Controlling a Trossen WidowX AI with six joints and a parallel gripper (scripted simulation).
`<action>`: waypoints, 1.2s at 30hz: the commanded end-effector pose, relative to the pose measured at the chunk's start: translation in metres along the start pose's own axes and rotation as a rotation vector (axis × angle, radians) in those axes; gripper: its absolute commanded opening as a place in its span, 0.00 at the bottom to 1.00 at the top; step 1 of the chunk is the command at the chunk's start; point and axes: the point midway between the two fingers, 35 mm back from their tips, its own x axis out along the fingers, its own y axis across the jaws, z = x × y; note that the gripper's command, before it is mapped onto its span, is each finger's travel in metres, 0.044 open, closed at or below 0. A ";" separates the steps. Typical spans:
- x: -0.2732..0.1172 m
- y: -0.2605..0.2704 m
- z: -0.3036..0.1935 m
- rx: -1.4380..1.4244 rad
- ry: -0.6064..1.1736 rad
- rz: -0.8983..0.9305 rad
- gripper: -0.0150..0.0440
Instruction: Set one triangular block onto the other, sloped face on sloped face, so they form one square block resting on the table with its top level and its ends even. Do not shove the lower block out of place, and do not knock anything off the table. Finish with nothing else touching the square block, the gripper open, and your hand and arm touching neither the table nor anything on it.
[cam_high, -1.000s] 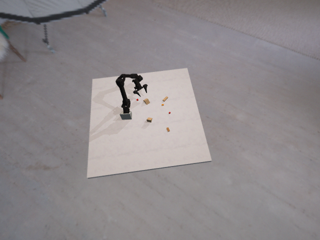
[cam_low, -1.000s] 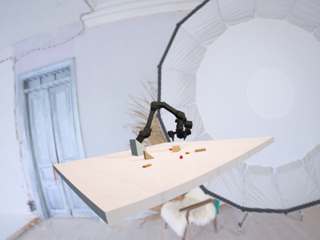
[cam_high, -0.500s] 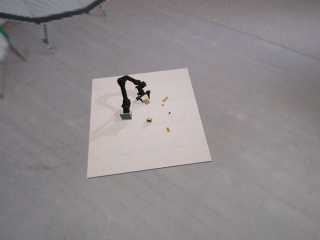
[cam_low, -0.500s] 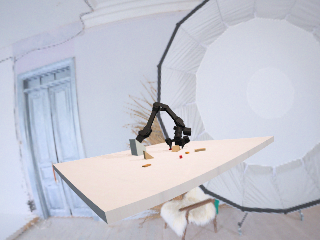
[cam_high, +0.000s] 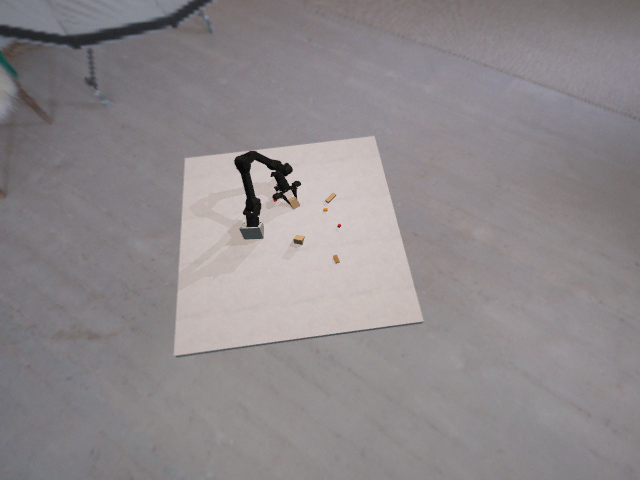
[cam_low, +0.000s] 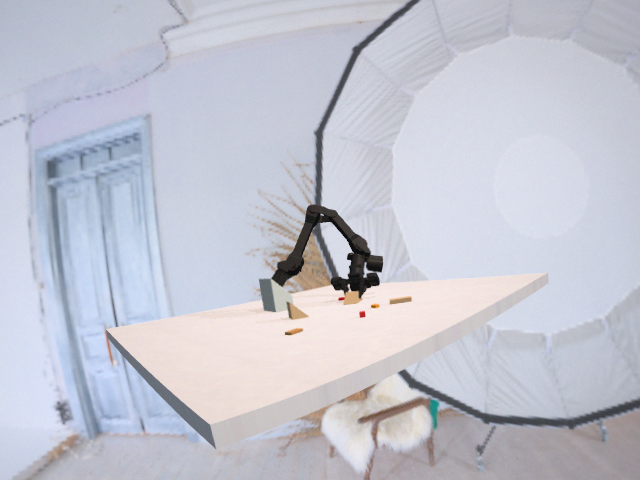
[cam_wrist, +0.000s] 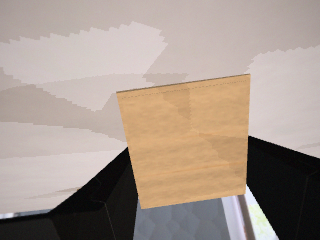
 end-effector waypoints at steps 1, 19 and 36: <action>0.000 0.000 0.000 0.000 -0.001 0.000 0.60; -0.034 -0.006 -0.036 0.000 0.002 0.001 0.25; -0.068 0.000 -0.069 0.007 0.006 0.003 0.25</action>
